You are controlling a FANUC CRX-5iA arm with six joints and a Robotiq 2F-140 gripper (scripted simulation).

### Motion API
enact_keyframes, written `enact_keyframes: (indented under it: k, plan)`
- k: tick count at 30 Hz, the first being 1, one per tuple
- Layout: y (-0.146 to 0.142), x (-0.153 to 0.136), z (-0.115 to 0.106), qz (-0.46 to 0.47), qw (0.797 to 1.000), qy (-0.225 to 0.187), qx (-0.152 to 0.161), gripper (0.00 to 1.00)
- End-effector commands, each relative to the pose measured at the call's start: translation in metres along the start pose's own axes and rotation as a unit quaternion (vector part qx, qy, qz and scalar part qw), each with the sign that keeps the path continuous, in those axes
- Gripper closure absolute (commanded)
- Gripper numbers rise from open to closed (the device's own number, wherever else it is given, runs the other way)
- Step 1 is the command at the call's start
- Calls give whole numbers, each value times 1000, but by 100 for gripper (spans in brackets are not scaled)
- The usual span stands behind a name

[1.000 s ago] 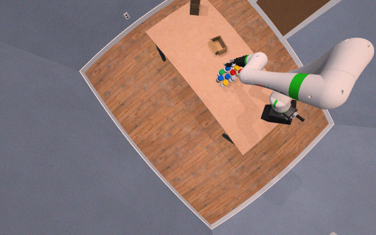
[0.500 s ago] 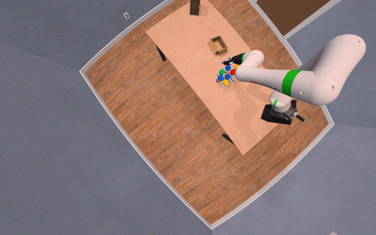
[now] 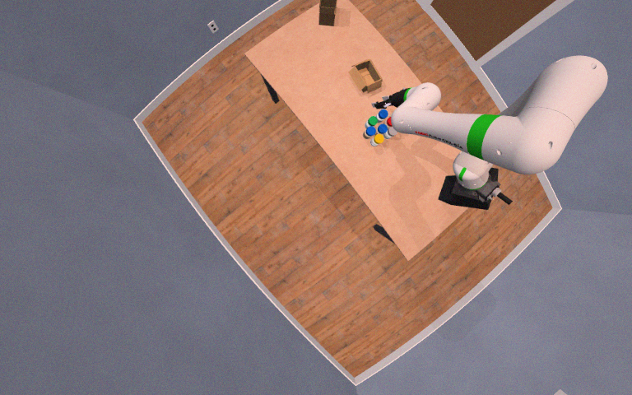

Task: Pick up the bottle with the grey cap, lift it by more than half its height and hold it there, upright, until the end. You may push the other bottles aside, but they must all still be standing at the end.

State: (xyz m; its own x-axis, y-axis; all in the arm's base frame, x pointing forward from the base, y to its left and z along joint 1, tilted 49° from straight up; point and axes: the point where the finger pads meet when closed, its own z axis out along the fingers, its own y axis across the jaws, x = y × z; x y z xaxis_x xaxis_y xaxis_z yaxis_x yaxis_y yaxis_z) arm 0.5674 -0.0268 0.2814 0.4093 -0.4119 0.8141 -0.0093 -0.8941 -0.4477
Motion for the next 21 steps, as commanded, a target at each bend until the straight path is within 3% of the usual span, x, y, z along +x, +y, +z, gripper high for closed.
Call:
enact_keyframes:
  k: [1, 8, 15, 16, 21]
  plan:
    - [1, -5, -6, -1, 999, -12, 39, 49]
    - [2, -21, -19, -2, 990, -44, 131, 49]
    - [2, -21, -19, -2, 990, -44, 131, 49]
    - [1, -21, -18, 0, 1000, -9, 22, 49]
    - [2, -27, -24, -1, 995, -30, 97, 49]
